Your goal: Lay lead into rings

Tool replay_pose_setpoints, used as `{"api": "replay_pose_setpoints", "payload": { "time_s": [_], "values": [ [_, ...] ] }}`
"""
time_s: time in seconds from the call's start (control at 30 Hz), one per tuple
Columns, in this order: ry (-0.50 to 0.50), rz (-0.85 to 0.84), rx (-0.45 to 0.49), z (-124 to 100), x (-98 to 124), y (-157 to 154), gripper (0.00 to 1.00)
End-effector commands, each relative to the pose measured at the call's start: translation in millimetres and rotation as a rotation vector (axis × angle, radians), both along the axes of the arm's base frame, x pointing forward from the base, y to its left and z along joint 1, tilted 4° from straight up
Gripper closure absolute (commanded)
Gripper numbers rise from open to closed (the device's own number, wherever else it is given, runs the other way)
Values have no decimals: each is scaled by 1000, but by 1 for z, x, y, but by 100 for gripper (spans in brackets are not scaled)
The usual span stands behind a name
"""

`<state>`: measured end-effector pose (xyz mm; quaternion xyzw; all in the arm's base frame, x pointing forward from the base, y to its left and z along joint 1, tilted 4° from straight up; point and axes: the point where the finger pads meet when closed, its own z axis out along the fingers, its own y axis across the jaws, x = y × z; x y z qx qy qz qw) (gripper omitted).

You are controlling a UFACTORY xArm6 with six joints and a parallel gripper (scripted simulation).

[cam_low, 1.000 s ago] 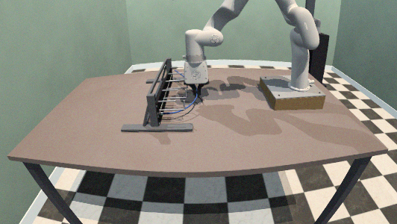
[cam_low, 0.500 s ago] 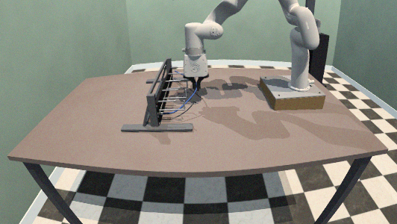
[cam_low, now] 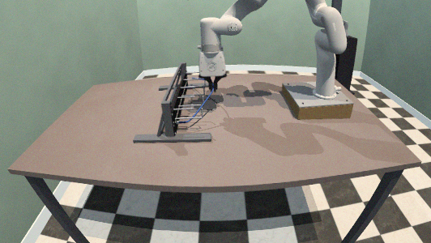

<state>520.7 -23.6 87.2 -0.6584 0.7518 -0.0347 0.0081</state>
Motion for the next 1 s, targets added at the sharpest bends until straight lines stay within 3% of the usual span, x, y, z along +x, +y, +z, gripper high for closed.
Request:
{"api": "replay_pose_setpoints", "payload": {
  "time_s": [0.0, 0.53, 0.73, 0.97],
  "values": [
    [-5, 0, -1, 8, 1, 0, 100],
    [-5, 0, -1, 14, 1, 0, 100],
    [-5, 3, -1, 18, 54, -13, 100],
    [-5, 4, -1, 18, 59, -14, 100]
  ]
}}
